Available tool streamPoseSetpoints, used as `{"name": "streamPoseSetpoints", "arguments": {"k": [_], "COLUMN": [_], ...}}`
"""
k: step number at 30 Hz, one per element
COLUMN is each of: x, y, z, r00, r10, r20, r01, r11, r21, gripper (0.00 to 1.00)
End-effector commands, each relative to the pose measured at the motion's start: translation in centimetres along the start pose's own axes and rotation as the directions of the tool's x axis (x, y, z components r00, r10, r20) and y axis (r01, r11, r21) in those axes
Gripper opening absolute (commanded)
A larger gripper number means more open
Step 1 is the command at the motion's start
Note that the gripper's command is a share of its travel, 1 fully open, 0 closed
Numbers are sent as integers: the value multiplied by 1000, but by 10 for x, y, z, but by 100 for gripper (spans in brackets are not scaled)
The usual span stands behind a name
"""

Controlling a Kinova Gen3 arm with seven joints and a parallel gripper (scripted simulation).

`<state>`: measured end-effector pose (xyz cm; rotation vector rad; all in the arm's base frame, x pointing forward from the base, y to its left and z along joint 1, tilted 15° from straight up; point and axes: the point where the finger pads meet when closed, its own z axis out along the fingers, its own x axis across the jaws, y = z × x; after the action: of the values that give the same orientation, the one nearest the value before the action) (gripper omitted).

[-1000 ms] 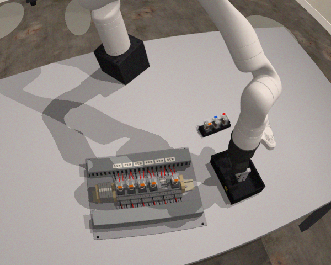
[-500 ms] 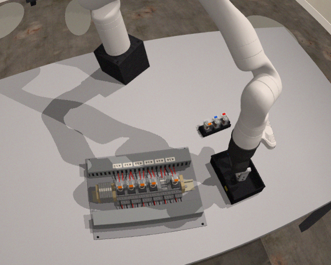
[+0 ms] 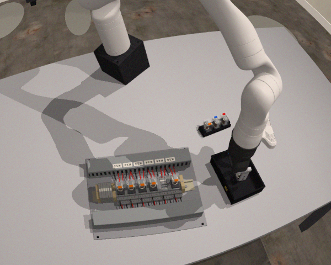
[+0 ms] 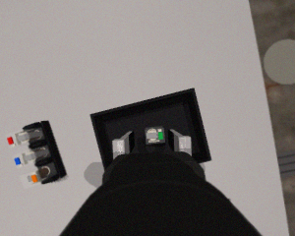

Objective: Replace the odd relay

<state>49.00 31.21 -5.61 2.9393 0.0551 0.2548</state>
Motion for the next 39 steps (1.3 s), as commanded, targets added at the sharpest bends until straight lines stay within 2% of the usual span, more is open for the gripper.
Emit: {"name": "streamPoseSetpoints", "arguments": {"k": [1, 31, 39], "x": [1, 1, 1], "y": [-1, -2, -1], "z": [-2, -10, -41], "r00": [1000, 1000, 1000], "r10": [0, 0, 0], "r20": [-2, -2, -2], "r01": [0, 0, 0], "r11": [1000, 1000, 1000], "r21": [2, 2, 2], "gripper": [100, 100, 100]}}
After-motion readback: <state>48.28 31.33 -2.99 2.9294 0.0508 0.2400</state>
